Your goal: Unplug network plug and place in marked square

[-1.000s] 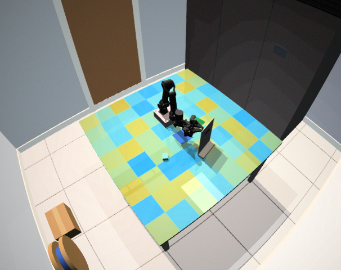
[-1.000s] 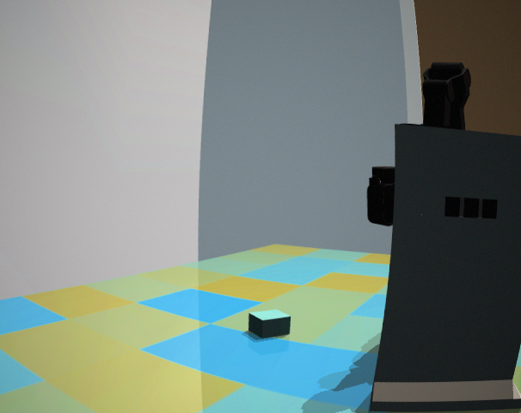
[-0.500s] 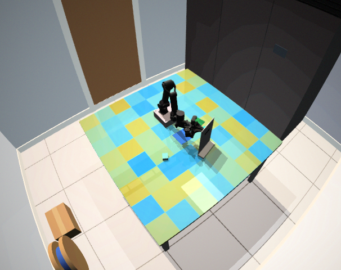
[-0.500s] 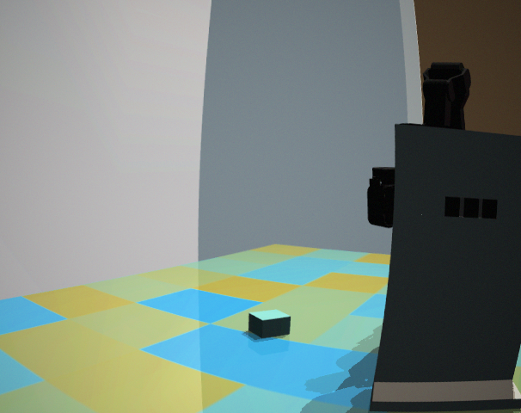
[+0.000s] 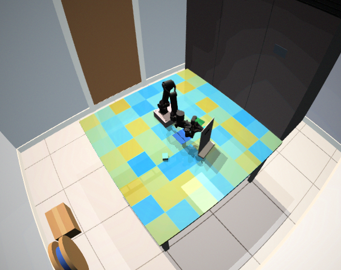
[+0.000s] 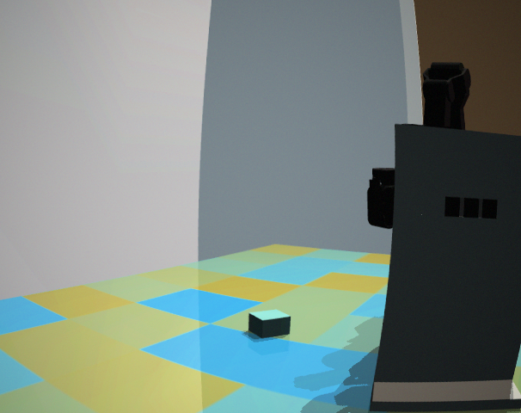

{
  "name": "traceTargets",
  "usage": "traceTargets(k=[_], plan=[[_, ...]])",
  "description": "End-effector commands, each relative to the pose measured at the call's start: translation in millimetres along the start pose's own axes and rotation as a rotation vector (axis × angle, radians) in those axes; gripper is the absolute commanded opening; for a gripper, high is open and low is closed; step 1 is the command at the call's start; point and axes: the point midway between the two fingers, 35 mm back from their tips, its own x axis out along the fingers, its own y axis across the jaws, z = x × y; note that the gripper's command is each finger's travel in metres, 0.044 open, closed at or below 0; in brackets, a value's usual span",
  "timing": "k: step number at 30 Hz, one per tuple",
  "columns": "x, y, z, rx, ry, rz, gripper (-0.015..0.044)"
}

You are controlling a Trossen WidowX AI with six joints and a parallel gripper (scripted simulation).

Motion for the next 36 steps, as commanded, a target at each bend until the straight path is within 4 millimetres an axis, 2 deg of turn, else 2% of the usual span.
traceTargets(k=[1,36], plan=[[-3.0,0.0,-0.5,-0.002,-0.005,0.000,0.0000],[-25.6,-0.7,-5.2,-0.002,-0.005,-0.002,0.0000]])
